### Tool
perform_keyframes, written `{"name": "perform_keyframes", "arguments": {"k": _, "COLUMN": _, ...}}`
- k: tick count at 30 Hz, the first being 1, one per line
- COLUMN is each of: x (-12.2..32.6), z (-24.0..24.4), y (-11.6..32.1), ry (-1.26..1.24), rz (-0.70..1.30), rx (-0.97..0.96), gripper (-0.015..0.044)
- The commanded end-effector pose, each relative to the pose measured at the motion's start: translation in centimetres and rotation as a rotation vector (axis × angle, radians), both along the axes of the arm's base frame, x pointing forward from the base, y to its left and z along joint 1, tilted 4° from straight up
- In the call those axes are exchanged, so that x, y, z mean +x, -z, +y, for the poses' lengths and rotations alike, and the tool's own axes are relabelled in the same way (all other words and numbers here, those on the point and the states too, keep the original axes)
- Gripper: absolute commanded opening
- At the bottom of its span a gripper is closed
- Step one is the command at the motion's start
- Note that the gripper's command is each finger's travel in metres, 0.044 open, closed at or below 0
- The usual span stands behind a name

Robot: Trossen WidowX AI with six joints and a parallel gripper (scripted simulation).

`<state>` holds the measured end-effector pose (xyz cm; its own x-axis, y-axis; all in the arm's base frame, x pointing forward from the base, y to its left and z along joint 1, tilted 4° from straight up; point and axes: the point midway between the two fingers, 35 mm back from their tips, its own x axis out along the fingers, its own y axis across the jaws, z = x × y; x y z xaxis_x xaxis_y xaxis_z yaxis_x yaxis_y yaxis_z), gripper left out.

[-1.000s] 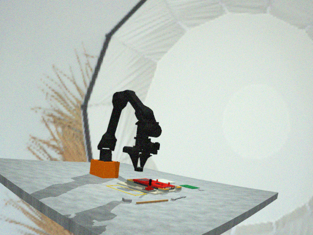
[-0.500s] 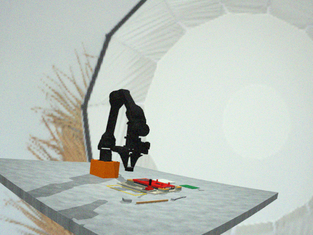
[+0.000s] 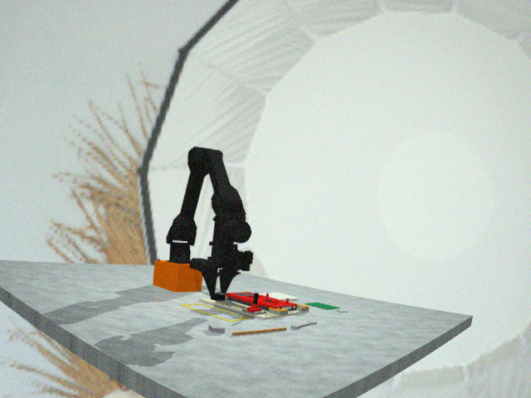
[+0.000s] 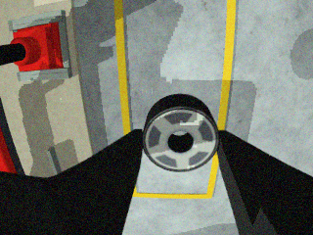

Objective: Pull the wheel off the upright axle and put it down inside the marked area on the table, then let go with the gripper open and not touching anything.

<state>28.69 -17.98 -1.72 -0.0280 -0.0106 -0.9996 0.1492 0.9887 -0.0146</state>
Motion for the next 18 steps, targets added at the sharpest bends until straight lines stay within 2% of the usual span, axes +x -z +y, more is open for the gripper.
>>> {"name": "perform_keyframes", "arguments": {"k": 1, "x": -0.6, "z": 0.2, "y": 2.7, "ry": -0.005, "rz": 0.013, "rx": 0.003, "gripper": 0.0}}
{"name": "perform_keyframes", "arguments": {"k": 4, "x": -0.8, "z": 0.3, "y": 4.2, "ry": -0.005, "rz": 0.013, "rx": 0.004, "gripper": 0.0}}
{"name": "perform_keyframes", "arguments": {"k": 10, "x": -0.8, "z": 0.3, "y": 4.3, "ry": -0.005, "rz": 0.013, "rx": 0.004, "gripper": 0.0}}
{"name": "perform_keyframes", "arguments": {"k": 18, "x": -0.6, "z": 0.2, "y": 3.9, "ry": 0.0, "rz": 0.008, "rx": 0.005, "gripper": 0.021}}
